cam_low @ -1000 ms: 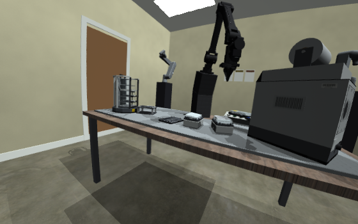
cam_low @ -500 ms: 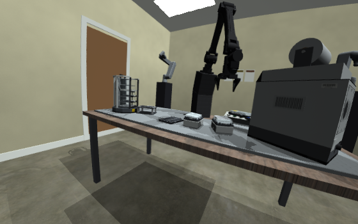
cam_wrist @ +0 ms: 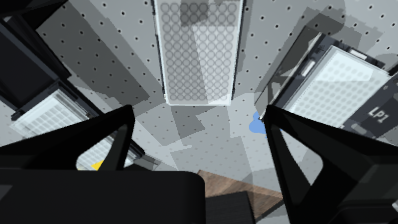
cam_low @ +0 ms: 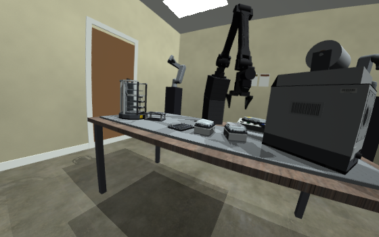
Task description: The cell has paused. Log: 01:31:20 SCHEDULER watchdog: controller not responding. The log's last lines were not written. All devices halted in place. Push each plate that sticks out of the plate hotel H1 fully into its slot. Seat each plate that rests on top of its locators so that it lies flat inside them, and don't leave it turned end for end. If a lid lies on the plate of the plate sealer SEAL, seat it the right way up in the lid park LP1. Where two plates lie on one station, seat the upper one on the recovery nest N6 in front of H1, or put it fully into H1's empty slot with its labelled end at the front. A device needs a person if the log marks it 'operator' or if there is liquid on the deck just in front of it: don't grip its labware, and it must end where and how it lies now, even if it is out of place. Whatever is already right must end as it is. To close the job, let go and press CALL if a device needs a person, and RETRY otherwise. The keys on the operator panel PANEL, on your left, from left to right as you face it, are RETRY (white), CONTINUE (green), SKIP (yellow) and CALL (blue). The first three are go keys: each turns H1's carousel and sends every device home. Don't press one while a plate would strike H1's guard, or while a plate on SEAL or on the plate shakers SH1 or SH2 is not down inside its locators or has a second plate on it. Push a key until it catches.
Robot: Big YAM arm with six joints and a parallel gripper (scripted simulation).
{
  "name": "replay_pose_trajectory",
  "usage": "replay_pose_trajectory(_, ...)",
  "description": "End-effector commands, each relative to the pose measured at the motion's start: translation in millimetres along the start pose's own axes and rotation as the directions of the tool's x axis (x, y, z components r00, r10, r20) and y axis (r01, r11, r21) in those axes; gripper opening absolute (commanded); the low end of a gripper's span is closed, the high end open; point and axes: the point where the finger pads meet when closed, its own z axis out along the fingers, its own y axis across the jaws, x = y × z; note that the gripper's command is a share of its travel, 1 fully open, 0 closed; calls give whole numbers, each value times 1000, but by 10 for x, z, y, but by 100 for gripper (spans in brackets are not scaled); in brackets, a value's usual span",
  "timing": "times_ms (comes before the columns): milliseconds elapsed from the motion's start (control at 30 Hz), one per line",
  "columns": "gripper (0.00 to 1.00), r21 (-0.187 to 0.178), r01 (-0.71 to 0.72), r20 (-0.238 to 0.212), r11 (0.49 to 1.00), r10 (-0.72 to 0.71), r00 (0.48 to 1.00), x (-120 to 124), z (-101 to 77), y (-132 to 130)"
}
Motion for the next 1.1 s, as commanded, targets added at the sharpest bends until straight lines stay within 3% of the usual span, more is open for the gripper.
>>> replay_pose_trajectory(0, 100, -4, -1, 29, 1000, 1, 1000, -163, 102, 80)
replay_pose_trajectory(333, 100, -4, 0, 25, 1000, 0, 1000, -145, 602, 88)
replay_pose_trajectory(533, 100, -2, 0, 22, 1000, 0, 1000, -135, 521, 28)
replay_pose_trajectory(567, 100, -8, -1, 55, 1000, 1, 998, -286, 420, 99)
replay_pose_trajectory(633, 100, -2, 0, 22, 1000, 0, 1000, -137, 521, 29)
replay_pose_trajectory(1067, 100, -4, 1, 23, 1000, -1, 1000, -127, 738, 86)
